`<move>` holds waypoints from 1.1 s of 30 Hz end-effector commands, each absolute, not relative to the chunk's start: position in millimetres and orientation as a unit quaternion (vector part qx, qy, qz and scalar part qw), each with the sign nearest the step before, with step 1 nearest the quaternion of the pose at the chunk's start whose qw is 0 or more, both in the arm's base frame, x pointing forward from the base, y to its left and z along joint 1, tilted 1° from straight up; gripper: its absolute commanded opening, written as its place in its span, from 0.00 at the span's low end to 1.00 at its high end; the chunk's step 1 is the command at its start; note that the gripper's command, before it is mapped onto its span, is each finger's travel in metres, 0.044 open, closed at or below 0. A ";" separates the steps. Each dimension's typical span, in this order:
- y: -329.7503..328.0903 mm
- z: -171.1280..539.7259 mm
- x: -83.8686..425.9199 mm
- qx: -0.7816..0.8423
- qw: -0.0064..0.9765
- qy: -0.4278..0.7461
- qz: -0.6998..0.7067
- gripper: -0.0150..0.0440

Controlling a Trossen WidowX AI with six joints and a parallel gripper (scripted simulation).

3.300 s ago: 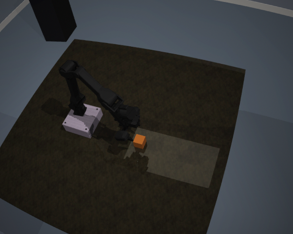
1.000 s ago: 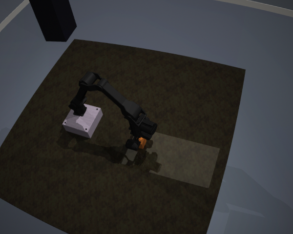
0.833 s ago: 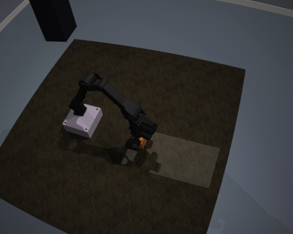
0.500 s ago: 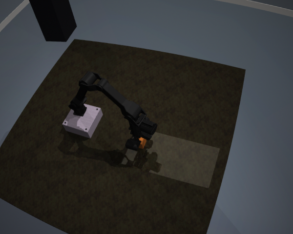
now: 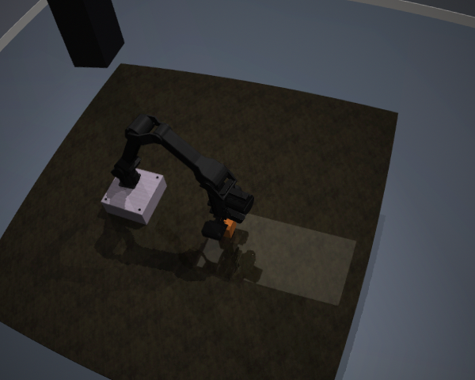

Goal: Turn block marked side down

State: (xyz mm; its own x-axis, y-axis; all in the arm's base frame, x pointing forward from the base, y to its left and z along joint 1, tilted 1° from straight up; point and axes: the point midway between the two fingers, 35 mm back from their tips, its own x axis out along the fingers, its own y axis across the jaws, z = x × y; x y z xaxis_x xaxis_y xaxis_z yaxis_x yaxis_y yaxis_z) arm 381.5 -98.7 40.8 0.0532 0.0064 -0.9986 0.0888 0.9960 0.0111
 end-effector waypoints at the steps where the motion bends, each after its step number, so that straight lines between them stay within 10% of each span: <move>1: -99.3 44.5 381.8 0.036 0.728 0.684 -0.031 0.25; 33: -99.6 36.5 379.3 0.028 0.864 0.501 -0.039 0.25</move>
State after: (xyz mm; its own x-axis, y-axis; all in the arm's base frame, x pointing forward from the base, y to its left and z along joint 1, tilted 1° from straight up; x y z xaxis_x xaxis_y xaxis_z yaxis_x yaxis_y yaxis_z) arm 380.8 -100.5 34.2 0.4462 -0.0360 -0.8942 0.0990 0.9950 0.0093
